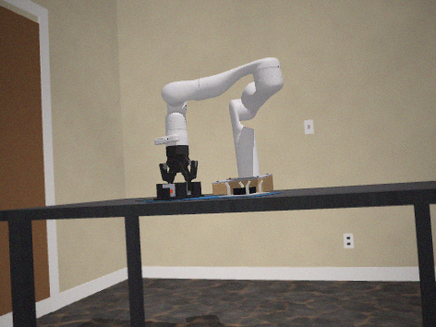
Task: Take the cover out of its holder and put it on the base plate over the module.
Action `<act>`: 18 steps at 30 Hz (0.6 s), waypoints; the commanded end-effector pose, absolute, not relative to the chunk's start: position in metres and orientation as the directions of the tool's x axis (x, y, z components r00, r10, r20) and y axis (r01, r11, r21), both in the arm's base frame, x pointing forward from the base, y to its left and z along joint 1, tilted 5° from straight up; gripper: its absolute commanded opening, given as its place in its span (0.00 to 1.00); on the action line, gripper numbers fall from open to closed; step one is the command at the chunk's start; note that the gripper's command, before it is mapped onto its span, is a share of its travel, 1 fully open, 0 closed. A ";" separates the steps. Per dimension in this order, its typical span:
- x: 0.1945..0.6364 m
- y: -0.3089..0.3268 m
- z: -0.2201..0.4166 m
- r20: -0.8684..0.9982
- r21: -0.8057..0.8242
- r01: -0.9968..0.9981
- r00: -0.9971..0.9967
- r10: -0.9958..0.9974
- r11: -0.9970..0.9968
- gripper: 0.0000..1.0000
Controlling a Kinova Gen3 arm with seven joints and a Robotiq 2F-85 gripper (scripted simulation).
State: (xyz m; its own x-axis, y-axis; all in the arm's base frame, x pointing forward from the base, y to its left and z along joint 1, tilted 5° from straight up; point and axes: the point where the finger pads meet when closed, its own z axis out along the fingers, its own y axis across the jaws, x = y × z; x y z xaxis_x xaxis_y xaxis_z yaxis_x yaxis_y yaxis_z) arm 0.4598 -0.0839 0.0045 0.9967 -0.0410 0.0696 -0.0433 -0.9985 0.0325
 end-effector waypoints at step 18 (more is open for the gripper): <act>0.461 -0.085 0.006 0.073 0.034 -0.045 0.996 -0.042 -0.998 0.00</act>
State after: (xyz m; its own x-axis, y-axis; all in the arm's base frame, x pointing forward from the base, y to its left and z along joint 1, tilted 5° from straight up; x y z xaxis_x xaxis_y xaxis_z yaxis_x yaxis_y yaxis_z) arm 0.4601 -0.0852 0.0050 0.9966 -0.0424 0.0713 -0.0450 -0.9984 0.0344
